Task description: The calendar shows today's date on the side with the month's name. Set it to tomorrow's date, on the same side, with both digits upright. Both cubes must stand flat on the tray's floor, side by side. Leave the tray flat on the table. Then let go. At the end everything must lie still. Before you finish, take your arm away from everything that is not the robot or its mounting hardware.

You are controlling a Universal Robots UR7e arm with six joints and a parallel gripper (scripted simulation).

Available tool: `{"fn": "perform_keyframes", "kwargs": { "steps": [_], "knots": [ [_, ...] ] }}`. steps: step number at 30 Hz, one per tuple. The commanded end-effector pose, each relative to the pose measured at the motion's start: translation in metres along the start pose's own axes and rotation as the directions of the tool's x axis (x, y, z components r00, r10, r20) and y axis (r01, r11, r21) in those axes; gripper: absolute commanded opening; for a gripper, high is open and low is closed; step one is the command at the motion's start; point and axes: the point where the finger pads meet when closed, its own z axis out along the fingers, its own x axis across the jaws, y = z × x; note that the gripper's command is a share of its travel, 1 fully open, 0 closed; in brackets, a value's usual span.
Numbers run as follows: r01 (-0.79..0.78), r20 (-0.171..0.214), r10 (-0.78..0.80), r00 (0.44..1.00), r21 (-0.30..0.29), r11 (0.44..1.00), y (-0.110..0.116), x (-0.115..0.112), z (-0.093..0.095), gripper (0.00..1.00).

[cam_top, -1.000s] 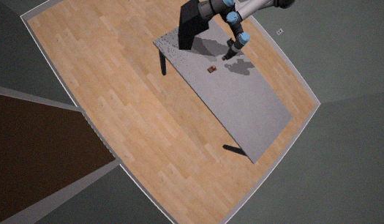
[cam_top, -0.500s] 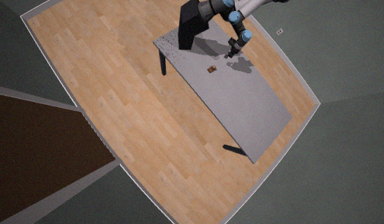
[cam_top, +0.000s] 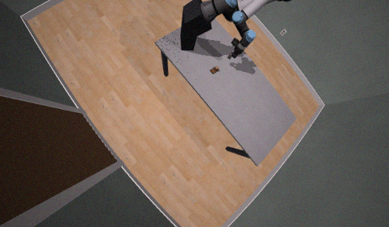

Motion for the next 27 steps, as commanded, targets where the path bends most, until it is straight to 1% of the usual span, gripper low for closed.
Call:
{"fn": "perform_keyframes", "kwargs": {
  "steps": [1, 16, 27],
  "knots": [
    [0.001, 0.0, -0.001, 1.0, -0.001, 1.0, 0.0, 0.0, 0.0, 0.6],
    [0.002, 0.0, -0.002, 1.0, 0.0, 1.0, 0.0, 0.0, 0.007, 0.6],
    [0.002, 0.0, -0.002, 1.0, 0.0, 1.0, 0.0, 0.0, 0.029, 0.6]
  ]
}}
